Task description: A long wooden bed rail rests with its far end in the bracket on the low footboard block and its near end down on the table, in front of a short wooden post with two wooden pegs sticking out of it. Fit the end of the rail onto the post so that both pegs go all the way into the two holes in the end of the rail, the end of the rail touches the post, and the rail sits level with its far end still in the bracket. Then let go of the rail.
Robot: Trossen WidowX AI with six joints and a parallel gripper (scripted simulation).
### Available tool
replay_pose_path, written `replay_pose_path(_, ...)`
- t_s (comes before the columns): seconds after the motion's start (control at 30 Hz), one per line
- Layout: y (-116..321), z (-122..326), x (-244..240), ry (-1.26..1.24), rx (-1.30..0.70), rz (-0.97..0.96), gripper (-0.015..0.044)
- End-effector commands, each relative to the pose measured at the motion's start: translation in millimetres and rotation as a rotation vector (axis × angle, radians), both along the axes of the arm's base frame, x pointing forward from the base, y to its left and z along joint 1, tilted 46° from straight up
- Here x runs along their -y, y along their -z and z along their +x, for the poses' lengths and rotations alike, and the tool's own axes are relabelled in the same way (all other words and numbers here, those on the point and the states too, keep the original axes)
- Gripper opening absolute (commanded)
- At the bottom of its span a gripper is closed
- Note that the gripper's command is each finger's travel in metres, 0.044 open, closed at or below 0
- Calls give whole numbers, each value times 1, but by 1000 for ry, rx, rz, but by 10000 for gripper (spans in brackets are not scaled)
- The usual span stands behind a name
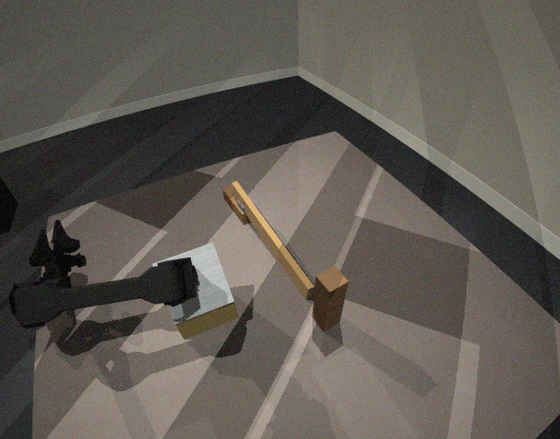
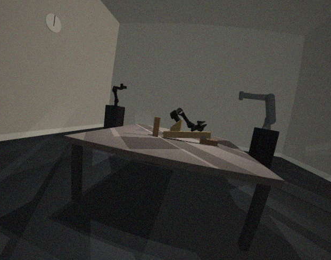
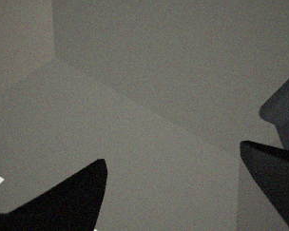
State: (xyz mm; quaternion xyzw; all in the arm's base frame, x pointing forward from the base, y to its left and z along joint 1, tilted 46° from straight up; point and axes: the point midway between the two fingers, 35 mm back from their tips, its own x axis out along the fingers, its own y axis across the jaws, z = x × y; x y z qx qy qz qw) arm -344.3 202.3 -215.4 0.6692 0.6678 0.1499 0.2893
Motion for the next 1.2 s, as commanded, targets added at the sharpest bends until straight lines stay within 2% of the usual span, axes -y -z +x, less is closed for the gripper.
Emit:
replay_pose_path(0.0, 1, 2, -2, 6, 0, -5, 426)
replay_pose_path(0.03, 2, 7, -10, 25, 0, -19, 440)
replay_pose_path(0.27, -16, 80, -102, 337, -97, -88, 440)
replay_pose_path(0.47, -39, 168, -162, 634, -206, -107, 440)
replay_pose_path(0.63, -57, 249, -188, 878, -297, -104, 440)
replay_pose_path(0.7, -59, 275, -191, 951, -362, -141, 440)
replay_pose_path(0.9, -83, 382, -186, 1273, -481, -95, 440)
replay_pose_path(1.17, -111, 510, -132, 1698, -647, 38, 440)
